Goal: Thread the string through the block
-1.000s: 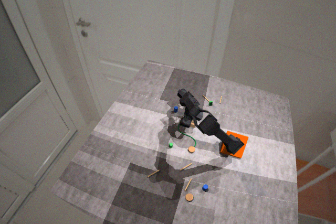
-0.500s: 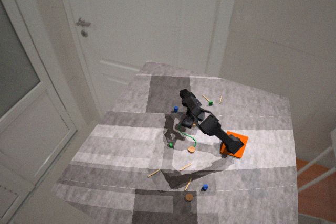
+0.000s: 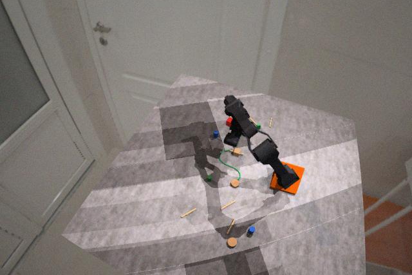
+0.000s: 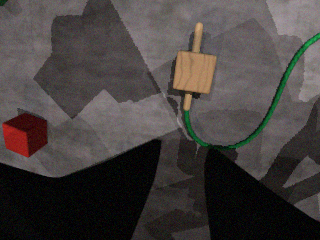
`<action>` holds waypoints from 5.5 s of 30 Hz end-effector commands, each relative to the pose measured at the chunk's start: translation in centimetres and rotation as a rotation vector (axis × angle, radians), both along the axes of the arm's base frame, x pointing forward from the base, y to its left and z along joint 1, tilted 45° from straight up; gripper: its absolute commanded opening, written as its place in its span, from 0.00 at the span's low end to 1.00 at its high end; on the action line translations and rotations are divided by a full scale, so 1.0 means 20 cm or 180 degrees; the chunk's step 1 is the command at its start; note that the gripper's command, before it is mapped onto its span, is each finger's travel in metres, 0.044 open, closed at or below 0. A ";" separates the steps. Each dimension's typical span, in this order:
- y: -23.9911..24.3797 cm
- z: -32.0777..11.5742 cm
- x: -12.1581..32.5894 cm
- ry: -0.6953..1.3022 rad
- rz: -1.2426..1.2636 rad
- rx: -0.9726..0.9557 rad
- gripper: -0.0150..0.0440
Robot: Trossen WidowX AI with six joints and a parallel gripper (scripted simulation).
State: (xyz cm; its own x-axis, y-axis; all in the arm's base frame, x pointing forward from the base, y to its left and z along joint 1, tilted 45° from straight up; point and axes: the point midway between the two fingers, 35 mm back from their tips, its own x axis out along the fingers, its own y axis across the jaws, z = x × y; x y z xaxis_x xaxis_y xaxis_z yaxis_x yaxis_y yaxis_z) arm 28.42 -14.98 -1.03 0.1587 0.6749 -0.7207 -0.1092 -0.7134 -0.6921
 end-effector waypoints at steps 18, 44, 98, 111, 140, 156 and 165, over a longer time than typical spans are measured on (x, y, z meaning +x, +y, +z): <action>0.04 -0.03 -0.15 -0.3554 0.3890 -0.0757 0.46; 0.08 -0.04 -0.28 -0.6836 0.7241 -0.1327 0.46; 0.30 -0.27 -0.24 -0.6839 0.7239 -0.1333 0.46; 0.35 -0.32 -0.24 -0.6849 0.7232 -0.1334 0.46; 0.35 -0.32 -0.24 -0.6723 0.7296 -0.1525 0.25; 0.37 -0.32 -0.31 -0.6725 0.7293 -0.1520 0.25; 0.37 -0.33 -0.36 -0.6745 0.7269 -0.1522 0.25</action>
State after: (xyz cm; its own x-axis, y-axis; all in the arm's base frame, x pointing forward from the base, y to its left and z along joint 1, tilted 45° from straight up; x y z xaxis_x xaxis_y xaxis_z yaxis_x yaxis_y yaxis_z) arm 21.69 -7.64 -7.44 0.1494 0.6703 -0.7269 0.1018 0.7208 0.6856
